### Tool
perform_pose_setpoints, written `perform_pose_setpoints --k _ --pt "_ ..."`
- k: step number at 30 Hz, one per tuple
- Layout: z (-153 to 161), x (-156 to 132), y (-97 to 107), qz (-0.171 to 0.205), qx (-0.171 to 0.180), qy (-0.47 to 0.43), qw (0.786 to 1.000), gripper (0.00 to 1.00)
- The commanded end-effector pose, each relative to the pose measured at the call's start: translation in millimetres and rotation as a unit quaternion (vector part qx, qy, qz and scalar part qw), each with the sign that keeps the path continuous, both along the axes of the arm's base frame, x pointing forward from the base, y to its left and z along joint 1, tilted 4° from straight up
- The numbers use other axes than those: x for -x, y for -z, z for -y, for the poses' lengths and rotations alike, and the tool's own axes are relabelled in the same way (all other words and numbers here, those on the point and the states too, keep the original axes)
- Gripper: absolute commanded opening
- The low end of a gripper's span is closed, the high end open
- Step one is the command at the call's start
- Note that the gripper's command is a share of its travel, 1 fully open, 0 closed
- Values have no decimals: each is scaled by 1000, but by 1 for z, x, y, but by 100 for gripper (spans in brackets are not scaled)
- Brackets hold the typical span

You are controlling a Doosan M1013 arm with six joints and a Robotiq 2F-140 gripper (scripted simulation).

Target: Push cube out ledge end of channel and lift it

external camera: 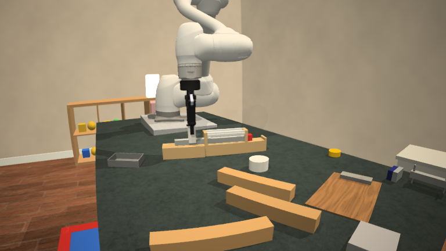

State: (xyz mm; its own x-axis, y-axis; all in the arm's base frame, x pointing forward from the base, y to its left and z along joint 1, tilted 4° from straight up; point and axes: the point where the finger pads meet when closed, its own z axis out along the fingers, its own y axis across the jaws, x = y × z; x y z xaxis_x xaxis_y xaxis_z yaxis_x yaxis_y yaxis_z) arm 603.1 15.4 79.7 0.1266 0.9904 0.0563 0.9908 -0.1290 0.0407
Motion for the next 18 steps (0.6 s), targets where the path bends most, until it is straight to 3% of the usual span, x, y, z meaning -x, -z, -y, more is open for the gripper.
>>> perform_pose_setpoints --k 1,18 --pt "-8 -3 -2 1 1 3 1000 0" --pt "-25 -5 -2 1 1 3 1000 0"
